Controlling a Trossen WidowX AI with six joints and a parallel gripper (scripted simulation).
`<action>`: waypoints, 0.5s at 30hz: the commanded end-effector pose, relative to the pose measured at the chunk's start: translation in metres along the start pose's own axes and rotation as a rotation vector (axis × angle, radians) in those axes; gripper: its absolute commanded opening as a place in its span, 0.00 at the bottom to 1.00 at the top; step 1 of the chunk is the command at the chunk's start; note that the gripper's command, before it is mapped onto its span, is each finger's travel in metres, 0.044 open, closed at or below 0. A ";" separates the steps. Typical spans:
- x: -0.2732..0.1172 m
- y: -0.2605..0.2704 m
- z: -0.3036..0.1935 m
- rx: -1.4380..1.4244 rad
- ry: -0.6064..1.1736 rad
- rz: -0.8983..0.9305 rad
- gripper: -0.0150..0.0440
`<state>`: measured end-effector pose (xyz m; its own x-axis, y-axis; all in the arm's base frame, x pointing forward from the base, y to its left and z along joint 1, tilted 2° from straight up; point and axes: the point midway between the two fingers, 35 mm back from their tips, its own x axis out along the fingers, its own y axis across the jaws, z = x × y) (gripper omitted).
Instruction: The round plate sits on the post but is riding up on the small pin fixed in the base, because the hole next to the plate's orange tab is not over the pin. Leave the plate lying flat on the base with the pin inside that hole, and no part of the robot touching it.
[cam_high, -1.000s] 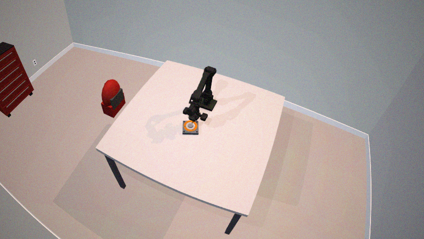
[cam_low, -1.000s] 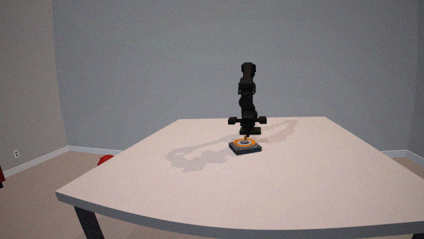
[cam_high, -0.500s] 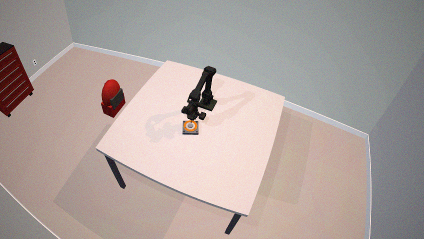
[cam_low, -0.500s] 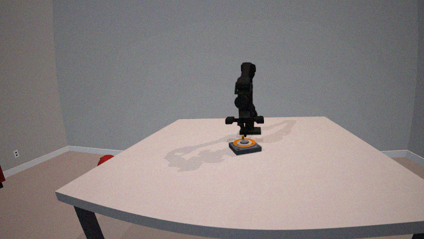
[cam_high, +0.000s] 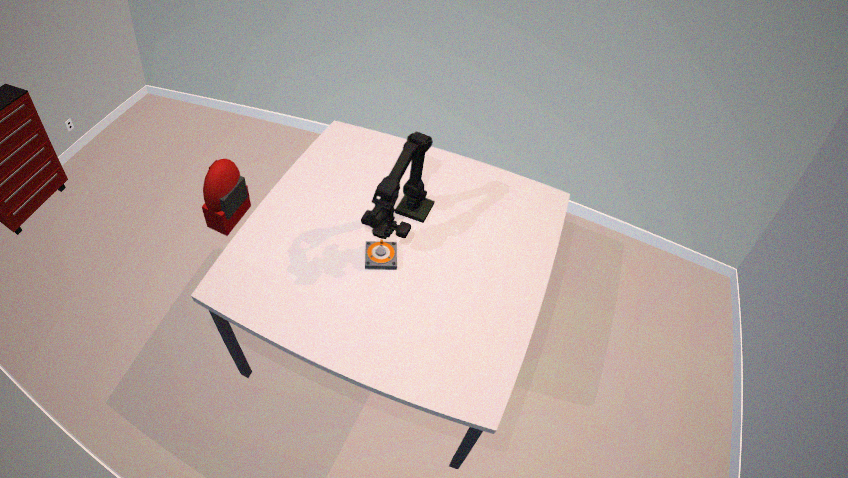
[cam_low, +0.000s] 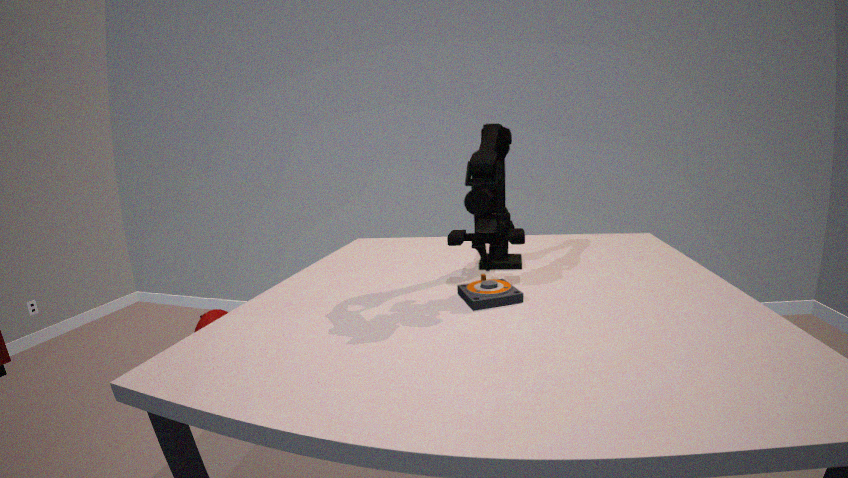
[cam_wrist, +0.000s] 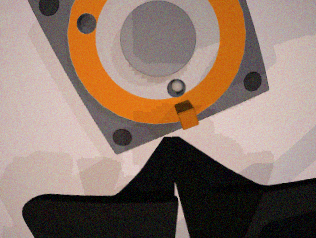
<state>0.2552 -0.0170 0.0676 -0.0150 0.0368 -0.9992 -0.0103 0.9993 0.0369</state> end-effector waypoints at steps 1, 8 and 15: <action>-0.020 0.000 0.002 -0.004 -0.014 -0.005 0.25; -0.030 0.001 0.000 -0.001 -0.015 -0.001 0.25; -0.030 0.001 0.000 -0.001 -0.015 -0.001 0.25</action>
<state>0.2569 -0.0174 0.0990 0.0033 0.0352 -0.9994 -0.0110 0.9993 0.0352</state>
